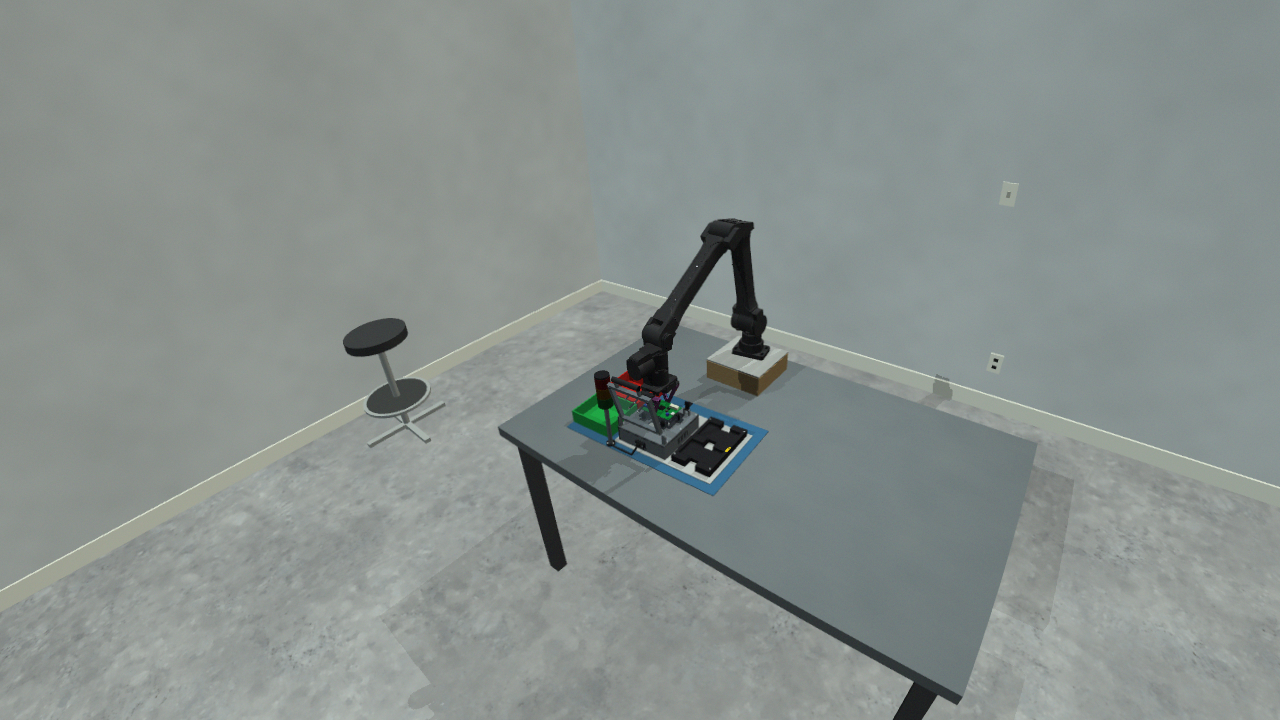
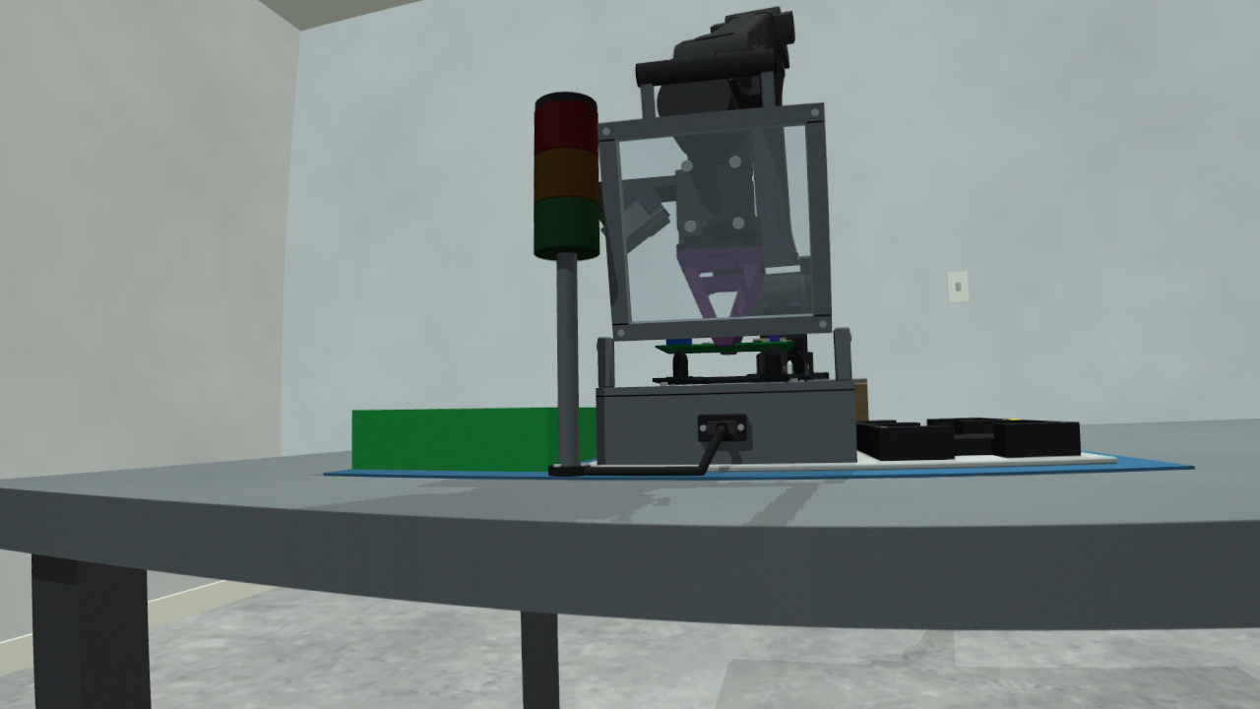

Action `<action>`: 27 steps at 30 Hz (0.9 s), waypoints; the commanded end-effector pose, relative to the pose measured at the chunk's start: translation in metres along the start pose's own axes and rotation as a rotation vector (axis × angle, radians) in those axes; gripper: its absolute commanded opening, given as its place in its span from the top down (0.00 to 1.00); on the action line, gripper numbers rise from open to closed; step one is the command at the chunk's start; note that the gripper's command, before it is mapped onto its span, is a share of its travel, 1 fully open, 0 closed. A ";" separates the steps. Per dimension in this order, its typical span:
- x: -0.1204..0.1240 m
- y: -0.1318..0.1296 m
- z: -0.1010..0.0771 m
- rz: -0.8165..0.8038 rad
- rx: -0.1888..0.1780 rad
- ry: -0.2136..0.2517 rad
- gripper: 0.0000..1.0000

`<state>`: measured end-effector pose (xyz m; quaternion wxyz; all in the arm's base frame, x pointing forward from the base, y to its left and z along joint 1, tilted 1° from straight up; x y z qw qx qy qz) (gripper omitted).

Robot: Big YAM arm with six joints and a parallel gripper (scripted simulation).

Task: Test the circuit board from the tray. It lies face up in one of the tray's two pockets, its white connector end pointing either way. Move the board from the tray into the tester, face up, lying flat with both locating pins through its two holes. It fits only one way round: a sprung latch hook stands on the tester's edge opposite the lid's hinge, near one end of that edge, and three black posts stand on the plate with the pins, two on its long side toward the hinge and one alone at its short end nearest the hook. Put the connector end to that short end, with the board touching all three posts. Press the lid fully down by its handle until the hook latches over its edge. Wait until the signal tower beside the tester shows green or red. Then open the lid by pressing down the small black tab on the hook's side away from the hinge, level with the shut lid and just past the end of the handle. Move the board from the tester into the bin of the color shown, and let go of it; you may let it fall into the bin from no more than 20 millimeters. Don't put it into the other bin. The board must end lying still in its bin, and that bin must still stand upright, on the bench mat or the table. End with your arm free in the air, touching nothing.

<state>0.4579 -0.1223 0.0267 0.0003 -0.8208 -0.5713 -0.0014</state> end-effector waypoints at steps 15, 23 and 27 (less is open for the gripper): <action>0.008 0.001 0.009 -0.005 0.008 -0.002 0.28; 0.008 0.001 0.009 -0.017 0.008 -0.002 0.28; 0.008 0.001 0.009 -0.018 0.008 -0.002 0.28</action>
Point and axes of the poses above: the point where the finger pads meet when closed, its own z axis out along the fingers, its own y axis across the jaws, x = y × z, the point moved 1 cm from there along -z, back along the fingers, and after that the axes turned 13 degrees about z, right-handed, at the moved point
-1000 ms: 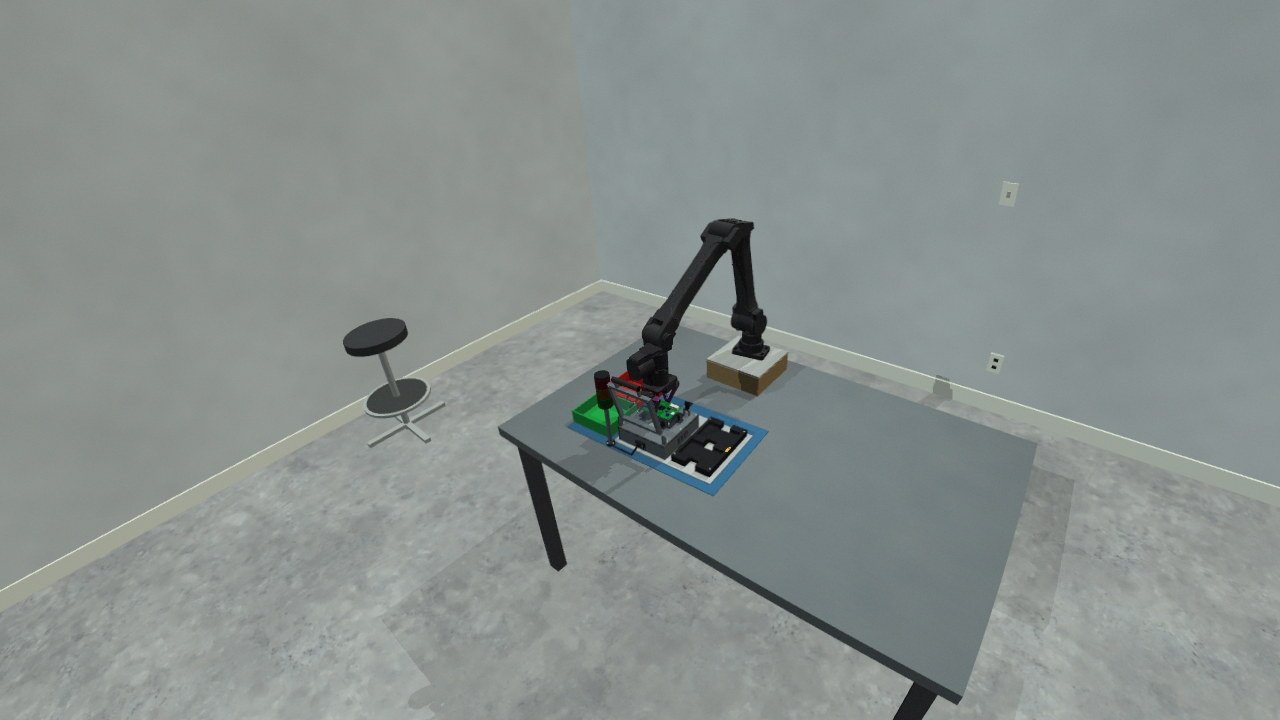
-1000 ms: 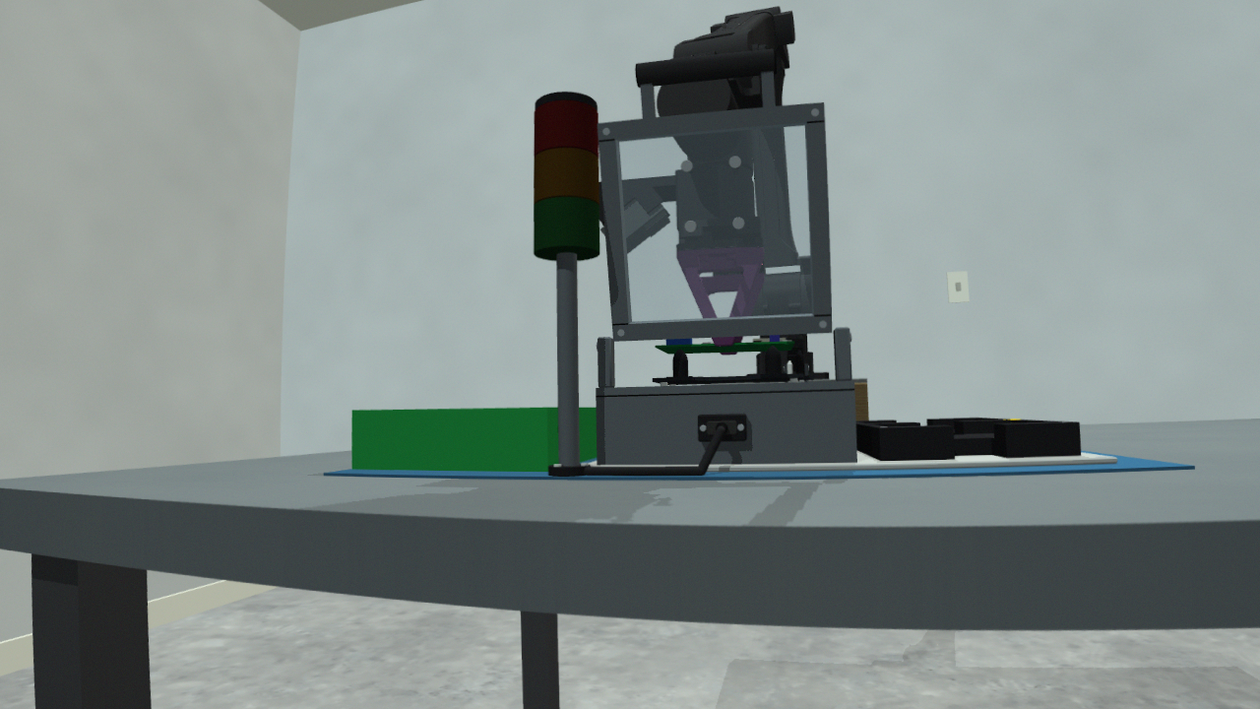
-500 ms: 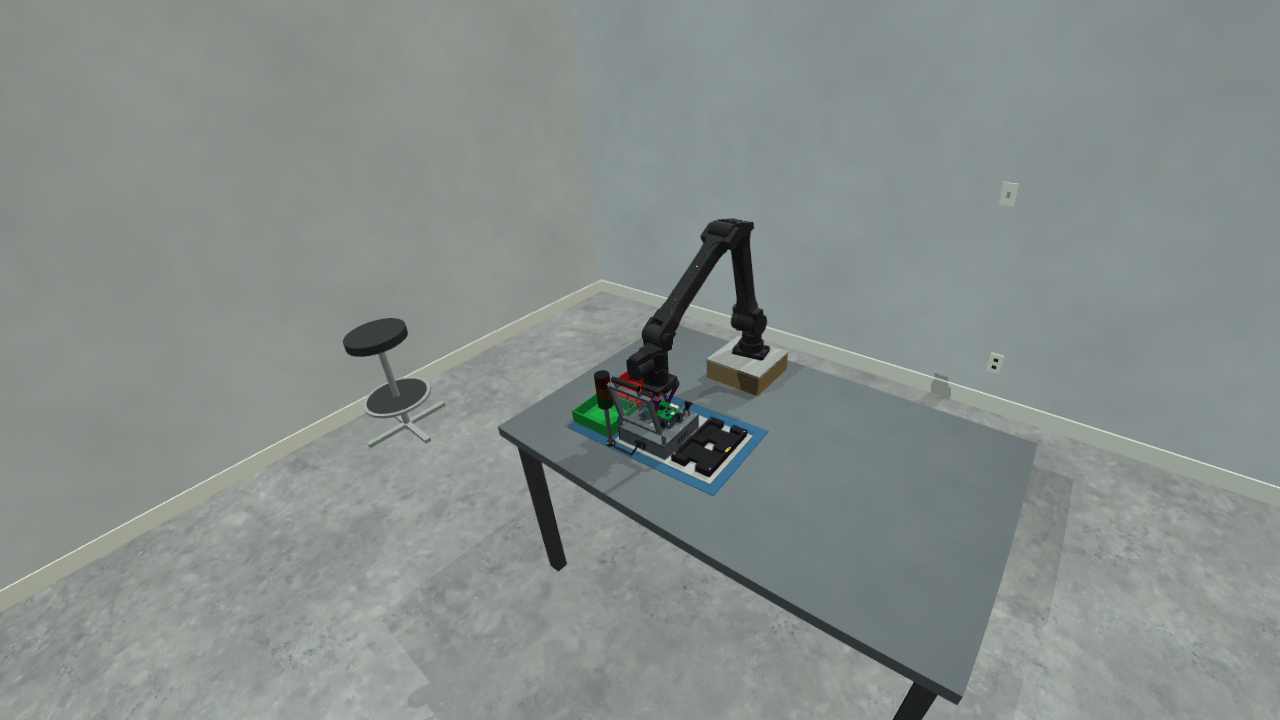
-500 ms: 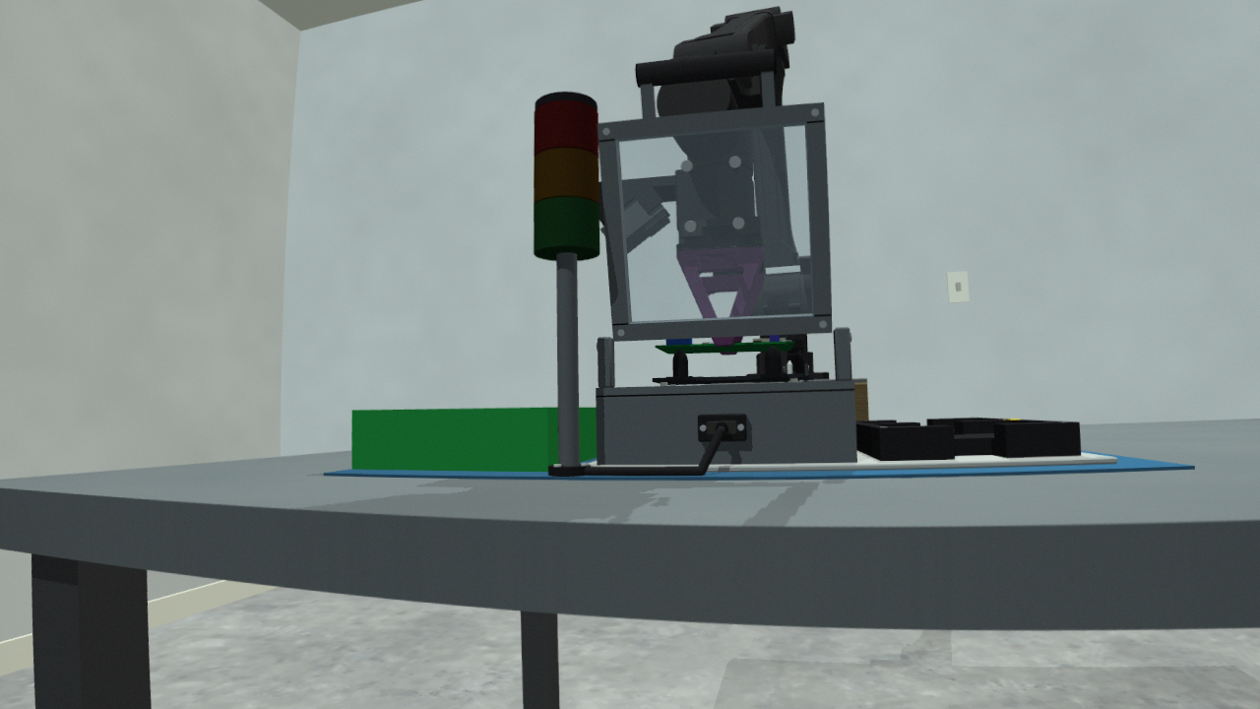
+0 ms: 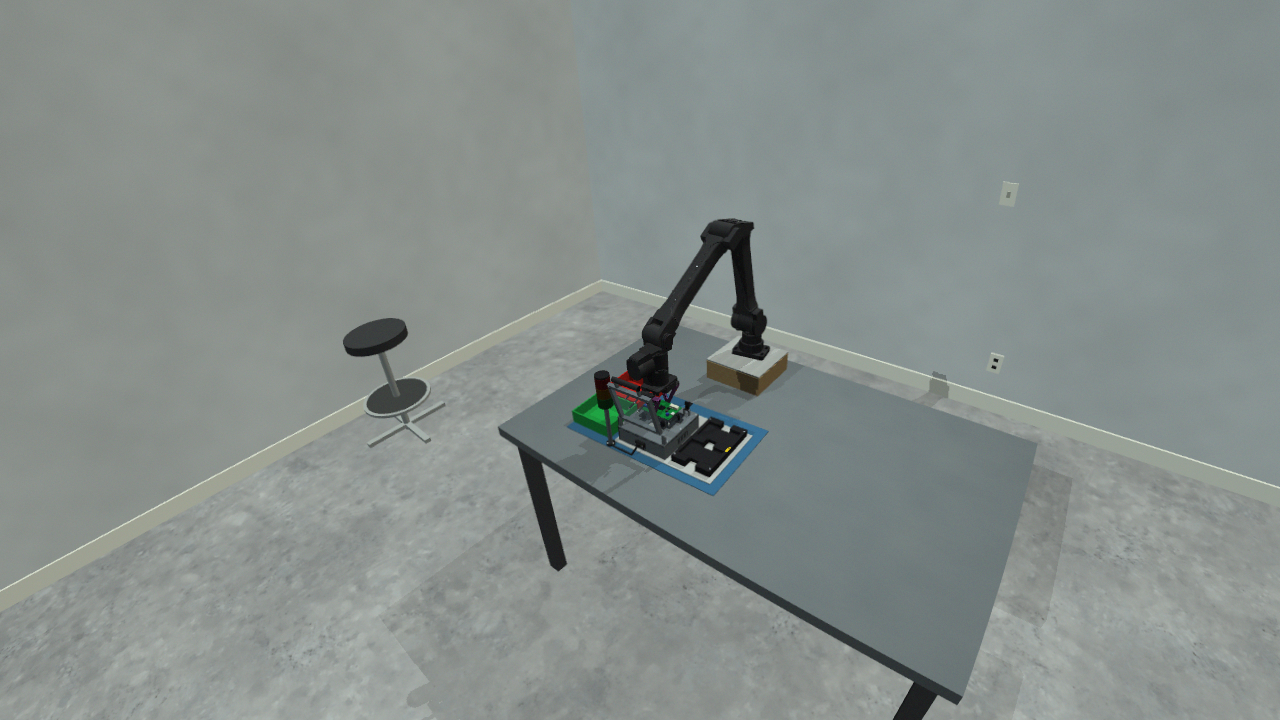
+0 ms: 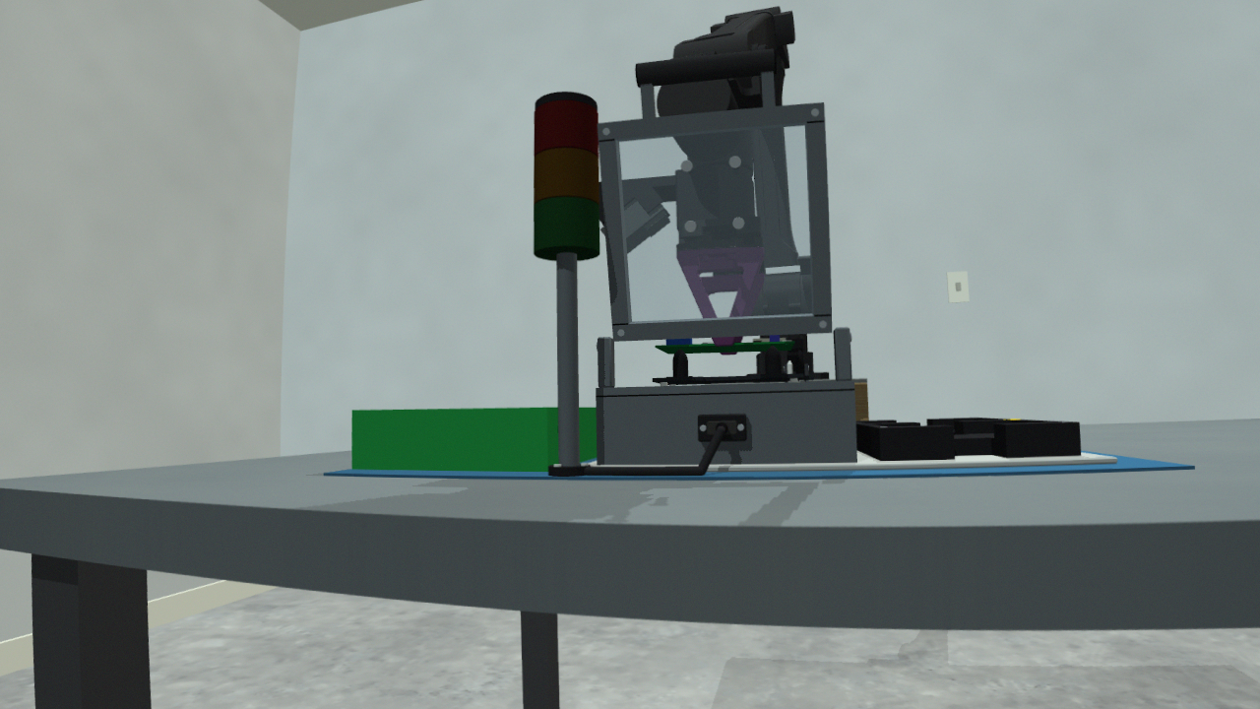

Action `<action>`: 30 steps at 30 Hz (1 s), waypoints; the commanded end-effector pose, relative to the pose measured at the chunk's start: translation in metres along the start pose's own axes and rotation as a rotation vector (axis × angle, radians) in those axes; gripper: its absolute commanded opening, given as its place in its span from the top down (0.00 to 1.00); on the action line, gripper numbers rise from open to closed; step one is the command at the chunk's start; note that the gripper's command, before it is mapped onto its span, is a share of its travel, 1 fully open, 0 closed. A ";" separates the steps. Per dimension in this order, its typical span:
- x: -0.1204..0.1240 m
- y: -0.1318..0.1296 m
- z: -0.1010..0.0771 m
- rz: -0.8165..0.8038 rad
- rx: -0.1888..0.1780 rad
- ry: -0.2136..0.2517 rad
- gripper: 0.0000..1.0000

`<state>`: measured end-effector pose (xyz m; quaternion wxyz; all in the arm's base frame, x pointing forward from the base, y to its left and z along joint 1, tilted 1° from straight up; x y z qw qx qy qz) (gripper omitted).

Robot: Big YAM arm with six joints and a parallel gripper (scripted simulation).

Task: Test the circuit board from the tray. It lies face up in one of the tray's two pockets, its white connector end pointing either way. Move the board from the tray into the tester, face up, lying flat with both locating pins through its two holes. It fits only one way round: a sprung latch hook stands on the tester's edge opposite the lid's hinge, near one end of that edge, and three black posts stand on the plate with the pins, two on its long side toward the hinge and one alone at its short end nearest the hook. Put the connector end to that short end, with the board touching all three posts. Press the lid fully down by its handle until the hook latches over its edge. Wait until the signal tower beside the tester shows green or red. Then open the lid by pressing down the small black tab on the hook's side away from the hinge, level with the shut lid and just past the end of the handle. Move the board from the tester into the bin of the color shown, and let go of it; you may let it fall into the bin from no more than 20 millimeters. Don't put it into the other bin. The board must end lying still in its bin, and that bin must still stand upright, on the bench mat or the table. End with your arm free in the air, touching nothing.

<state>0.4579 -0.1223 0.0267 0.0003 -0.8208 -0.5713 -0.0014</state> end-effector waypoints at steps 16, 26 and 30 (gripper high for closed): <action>0.009 0.001 0.011 -0.015 0.004 -0.002 0.28; 0.009 -0.001 0.015 -0.011 0.008 -0.002 0.28; 0.009 0.001 0.016 -0.009 0.003 -0.002 0.28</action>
Point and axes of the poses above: the point where the finger pads meet when closed, its own z axis out along the fingers, its own y axis across the jaws, x = y × z, the point moved 1 cm from there along -z, back along the fingers, and after that the axes turned 13 degrees about z, right-handed, at the moved point
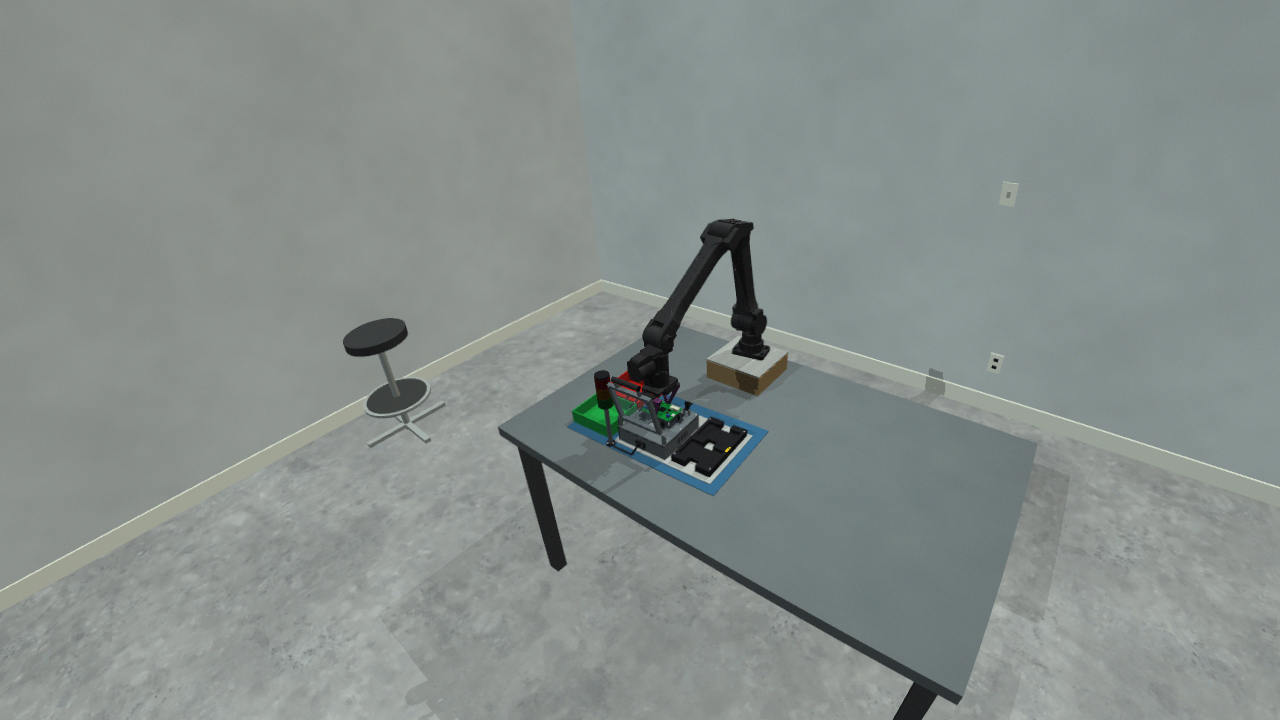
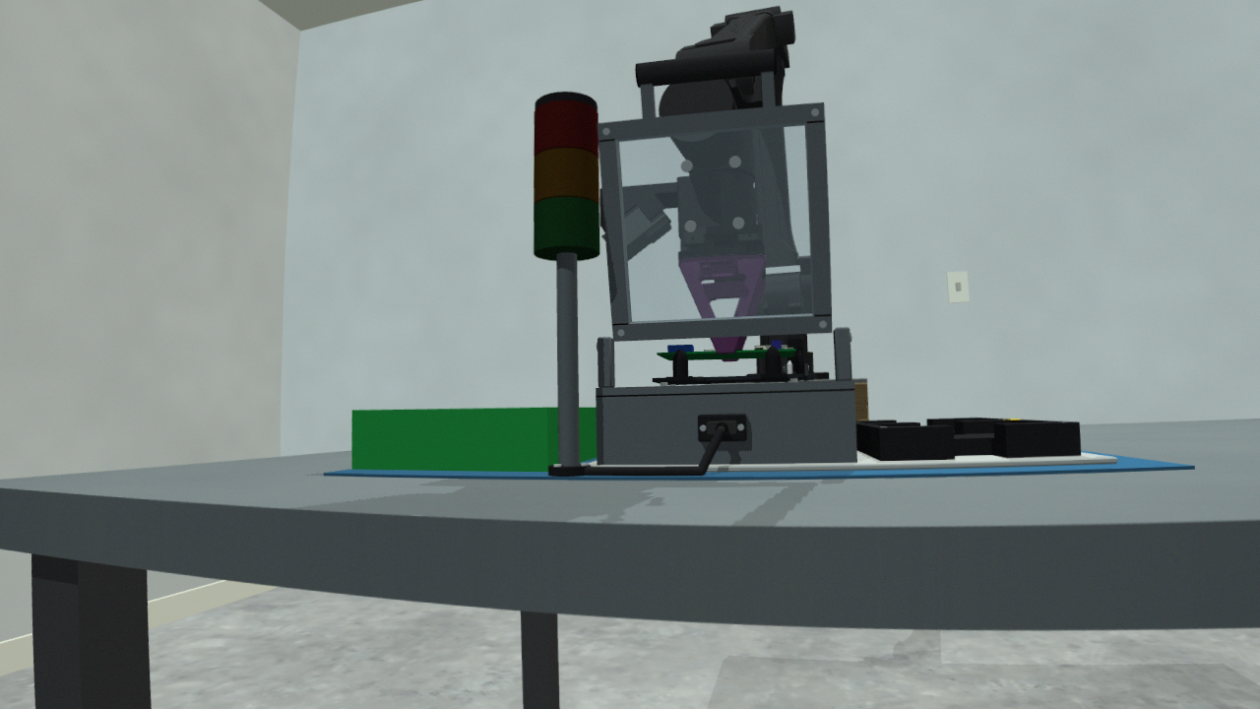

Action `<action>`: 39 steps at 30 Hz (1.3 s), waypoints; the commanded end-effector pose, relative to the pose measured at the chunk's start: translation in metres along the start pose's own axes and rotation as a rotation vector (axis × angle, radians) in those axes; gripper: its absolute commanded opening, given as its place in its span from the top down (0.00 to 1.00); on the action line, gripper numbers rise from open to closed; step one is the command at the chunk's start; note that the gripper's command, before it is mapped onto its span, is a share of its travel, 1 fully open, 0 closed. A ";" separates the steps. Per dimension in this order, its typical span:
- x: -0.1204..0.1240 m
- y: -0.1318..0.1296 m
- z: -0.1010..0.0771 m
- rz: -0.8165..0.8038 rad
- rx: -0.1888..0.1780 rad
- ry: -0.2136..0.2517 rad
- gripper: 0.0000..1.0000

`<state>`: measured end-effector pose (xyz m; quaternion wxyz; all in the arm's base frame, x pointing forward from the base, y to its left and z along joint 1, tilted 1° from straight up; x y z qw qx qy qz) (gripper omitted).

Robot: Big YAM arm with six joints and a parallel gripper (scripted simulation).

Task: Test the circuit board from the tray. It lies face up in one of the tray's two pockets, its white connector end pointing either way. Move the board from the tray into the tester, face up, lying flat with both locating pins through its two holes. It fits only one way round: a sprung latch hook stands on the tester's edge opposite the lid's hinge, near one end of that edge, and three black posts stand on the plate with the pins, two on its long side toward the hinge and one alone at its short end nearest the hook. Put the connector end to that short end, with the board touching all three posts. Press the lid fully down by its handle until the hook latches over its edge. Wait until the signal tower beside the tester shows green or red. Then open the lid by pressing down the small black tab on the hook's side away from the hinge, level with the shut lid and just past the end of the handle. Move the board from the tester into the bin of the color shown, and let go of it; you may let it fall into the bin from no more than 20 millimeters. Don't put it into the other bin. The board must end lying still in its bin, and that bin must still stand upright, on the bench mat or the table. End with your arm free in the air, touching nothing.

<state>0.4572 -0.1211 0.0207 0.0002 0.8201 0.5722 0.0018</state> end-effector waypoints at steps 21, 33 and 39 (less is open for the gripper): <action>0.009 0.005 0.010 -0.006 -0.001 -0.001 0.28; 0.009 0.005 0.010 -0.006 -0.001 -0.001 0.28; 0.009 0.005 0.010 -0.006 -0.001 -0.001 0.28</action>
Point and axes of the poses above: the point where the finger pads meet when closed, its own z axis out along the fingers, its own y axis across the jaws, x = y × z, the point moved 1 cm from there along -z, back along the fingers, and after that the axes turned 13 degrees about z, right-handed, at the moved point
